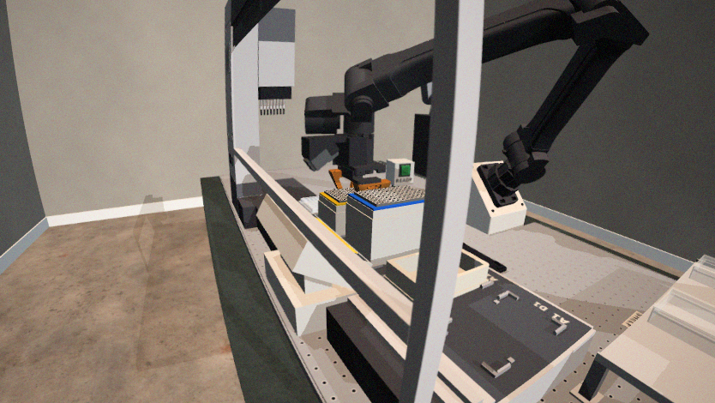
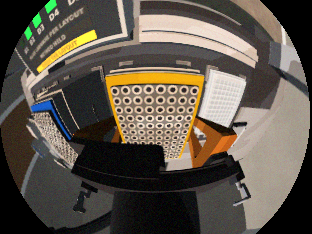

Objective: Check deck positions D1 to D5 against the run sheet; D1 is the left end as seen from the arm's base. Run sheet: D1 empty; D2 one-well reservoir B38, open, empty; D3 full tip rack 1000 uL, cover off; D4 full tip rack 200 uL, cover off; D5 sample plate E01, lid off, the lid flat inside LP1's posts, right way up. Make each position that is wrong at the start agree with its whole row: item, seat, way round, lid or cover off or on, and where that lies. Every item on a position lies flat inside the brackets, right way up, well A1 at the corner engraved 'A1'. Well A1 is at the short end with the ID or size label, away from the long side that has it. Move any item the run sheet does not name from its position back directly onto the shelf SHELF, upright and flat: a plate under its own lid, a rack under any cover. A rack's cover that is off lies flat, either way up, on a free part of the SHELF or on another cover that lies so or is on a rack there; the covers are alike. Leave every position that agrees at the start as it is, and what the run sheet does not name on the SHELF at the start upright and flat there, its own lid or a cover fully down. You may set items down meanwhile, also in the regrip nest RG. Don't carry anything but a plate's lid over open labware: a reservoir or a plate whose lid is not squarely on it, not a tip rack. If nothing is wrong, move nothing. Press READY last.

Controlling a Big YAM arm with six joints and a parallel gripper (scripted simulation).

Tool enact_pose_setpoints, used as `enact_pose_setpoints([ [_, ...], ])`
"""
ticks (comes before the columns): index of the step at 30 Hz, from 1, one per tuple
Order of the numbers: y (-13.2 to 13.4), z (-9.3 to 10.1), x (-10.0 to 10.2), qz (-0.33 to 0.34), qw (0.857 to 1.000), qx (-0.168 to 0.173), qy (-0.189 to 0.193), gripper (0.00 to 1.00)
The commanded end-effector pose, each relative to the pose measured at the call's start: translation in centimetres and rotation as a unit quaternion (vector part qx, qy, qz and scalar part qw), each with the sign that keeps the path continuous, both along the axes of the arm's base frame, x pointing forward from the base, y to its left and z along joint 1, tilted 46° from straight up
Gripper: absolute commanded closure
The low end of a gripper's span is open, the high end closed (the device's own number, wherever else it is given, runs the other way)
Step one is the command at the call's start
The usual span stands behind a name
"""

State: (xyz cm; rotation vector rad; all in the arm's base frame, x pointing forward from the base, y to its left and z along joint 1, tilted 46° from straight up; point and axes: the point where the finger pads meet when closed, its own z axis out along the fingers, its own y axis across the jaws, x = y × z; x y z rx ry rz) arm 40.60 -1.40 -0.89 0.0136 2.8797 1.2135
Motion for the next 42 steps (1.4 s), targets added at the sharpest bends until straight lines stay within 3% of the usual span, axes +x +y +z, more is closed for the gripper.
enact_pose_setpoints([
  [1, -0.20, -0.26, 0.77, -0.005, 1.000, -0.002, -0.007, 1.00],
  [3, -0.77, 0.61, 1.27, -0.006, 1.000, -0.005, -0.018, 1.00],
  [10, -0.78, 0.60, 1.25, -0.006, 1.000, -0.005, -0.018, 1.00],
  [11, -0.78, 0.60, 1.25, -0.006, 1.000, -0.005, -0.018, 0.00],
  [42, -0.78, 0.60, 1.25, -0.006, 1.000, -0.005, -0.018, 0.00],
])
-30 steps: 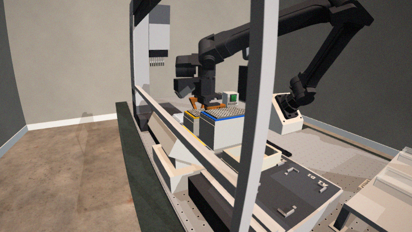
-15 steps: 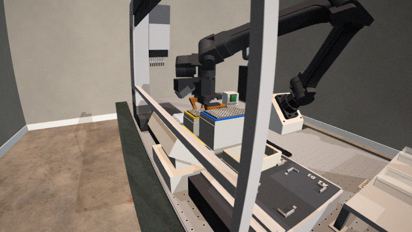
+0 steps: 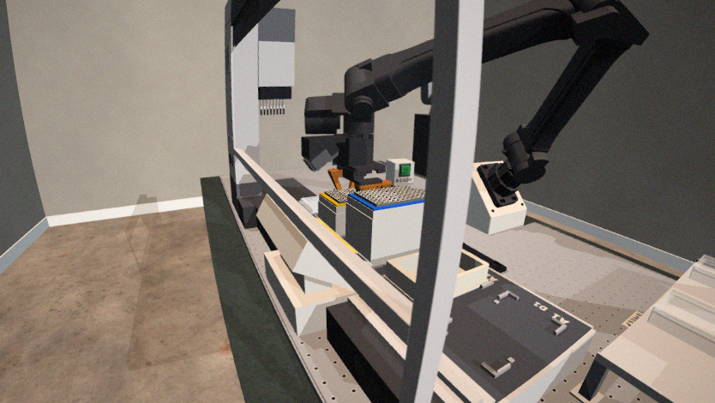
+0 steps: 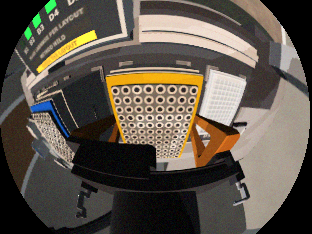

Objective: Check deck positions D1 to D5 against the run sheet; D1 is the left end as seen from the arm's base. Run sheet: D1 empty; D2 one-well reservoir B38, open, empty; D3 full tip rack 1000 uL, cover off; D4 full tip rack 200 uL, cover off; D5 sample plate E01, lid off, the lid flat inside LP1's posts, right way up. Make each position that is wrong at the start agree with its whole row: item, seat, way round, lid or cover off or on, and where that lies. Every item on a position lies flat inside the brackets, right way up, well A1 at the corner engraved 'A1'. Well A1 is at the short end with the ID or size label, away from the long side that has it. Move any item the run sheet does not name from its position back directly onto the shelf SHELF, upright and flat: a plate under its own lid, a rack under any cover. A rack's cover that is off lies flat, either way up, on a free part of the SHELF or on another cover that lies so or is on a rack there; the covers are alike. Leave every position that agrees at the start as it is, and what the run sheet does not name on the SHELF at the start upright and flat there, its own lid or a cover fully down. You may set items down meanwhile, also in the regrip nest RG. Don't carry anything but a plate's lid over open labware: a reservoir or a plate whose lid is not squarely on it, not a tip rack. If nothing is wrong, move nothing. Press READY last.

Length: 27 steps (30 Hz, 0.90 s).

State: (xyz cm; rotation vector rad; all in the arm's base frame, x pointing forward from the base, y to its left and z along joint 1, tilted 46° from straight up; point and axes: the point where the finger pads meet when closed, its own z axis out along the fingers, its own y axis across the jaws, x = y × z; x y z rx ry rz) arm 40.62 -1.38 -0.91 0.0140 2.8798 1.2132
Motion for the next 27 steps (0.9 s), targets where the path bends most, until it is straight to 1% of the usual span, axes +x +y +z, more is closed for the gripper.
enact_pose_setpoints([
  [1, -0.8, 0.6, 1.2, -0.006, 1.000, -0.005, -0.018, 0.00],
  [11, -0.8, 0.6, 1.2, -0.006, 1.000, -0.005, -0.018, 0.00],
  [12, -1.6, 0.5, 1.4, -0.012, 1.000, -0.007, -0.024, 0.00],
  [14, -2.3, 1.9, 2.0, -0.011, 0.999, -0.010, -0.031, 0.00],
  [15, -2.4, 2.2, 2.0, -0.011, 0.999, -0.011, -0.033, 0.00],
  [25, -3.7, 3.4, 1.9, -0.011, 0.999, -0.012, -0.034, 0.00],
  [27, -3.7, 3.4, 1.9, -0.011, 0.999, -0.012, -0.034, 0.00],
])
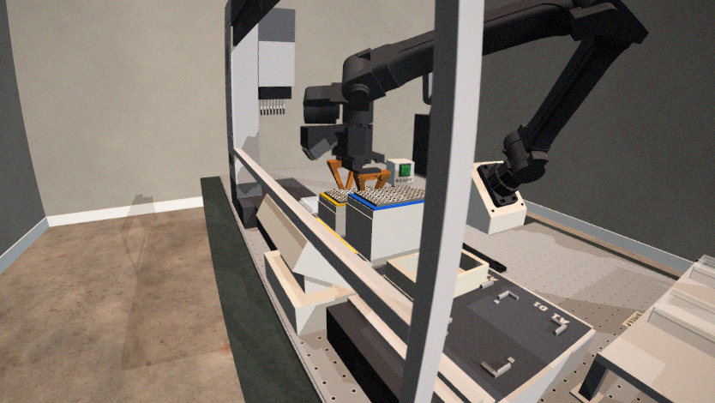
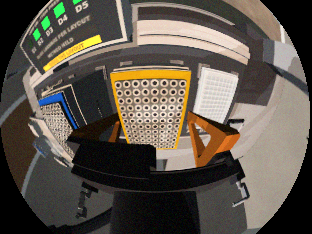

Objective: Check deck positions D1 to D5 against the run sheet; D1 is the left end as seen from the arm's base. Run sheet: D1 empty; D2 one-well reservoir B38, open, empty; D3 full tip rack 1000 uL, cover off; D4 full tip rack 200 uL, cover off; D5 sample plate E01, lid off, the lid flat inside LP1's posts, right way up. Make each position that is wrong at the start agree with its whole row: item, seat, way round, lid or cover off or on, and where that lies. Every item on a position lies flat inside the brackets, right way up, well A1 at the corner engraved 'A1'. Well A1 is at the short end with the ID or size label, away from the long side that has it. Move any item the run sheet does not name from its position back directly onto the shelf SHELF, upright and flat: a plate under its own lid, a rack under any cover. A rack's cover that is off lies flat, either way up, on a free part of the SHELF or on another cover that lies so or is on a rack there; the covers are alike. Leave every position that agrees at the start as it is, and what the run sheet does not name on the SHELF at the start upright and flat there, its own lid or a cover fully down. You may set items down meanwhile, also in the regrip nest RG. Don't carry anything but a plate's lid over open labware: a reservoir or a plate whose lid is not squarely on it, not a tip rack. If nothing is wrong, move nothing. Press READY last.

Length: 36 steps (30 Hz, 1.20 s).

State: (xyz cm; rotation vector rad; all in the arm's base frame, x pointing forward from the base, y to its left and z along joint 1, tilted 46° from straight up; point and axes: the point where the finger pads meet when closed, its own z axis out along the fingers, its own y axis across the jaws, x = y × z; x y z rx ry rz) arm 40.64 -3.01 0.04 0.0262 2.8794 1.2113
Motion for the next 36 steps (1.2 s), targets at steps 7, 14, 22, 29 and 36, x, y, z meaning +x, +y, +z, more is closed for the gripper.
enact_pose_setpoints([
  [7, -2.9, 3.3, 1.9, -0.007, 0.999, -0.012, -0.035, 0.00],
  [14, -3.8, 4.2, 1.8, -0.007, 0.999, -0.013, -0.035, 0.00],
  [22, -4.5, 4.9, 1.7, -0.007, 0.999, -0.014, -0.035, 0.00],
  [29, -5.4, 5.8, 1.6, -0.007, 0.999, -0.014, -0.035, 0.00],
  [36, -6.0, 6.4, 1.6, -0.007, 0.999, -0.015, -0.035, 0.00],
])
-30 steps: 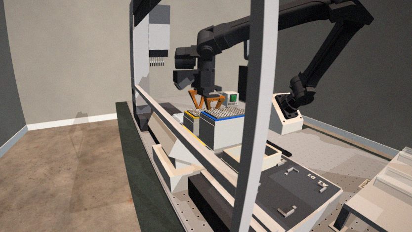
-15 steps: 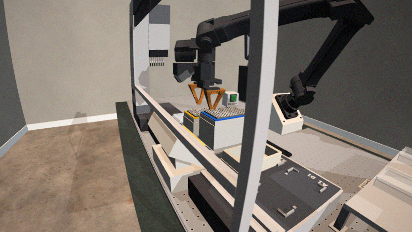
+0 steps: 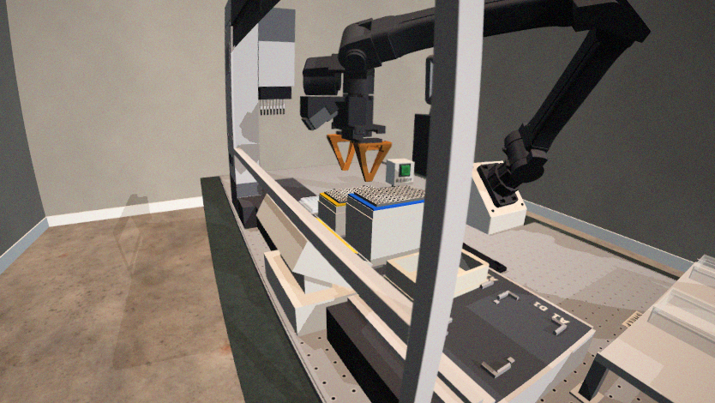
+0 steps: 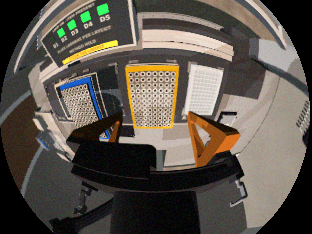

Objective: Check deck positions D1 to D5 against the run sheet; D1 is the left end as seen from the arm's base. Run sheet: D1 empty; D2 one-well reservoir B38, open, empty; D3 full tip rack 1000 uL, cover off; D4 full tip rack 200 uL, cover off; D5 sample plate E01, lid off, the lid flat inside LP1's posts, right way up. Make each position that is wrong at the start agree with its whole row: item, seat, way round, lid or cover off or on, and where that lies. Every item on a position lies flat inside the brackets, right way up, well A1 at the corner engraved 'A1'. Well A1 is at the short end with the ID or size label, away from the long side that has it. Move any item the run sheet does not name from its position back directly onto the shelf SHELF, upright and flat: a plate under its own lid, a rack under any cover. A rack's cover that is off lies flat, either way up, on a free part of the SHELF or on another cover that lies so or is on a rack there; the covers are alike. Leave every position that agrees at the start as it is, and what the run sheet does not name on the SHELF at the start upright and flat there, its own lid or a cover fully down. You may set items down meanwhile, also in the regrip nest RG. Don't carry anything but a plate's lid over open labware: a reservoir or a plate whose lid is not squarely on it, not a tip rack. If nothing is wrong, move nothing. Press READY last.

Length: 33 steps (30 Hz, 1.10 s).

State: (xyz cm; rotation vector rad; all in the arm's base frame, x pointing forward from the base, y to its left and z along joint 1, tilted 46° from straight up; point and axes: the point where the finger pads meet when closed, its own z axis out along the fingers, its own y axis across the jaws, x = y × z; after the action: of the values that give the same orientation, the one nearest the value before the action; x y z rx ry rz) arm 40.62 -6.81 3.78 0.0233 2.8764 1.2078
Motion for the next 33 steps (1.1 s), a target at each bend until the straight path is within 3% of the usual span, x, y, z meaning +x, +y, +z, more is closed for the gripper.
enact_pose_setpoints([
  [1, -2.3, 2.7, 1.6, -0.007, 0.999, -0.014, -0.033, 0.00],
  [33, -5.5, 6.1, 1.2, -0.005, 0.999, -0.016, -0.033, 0.00],
])
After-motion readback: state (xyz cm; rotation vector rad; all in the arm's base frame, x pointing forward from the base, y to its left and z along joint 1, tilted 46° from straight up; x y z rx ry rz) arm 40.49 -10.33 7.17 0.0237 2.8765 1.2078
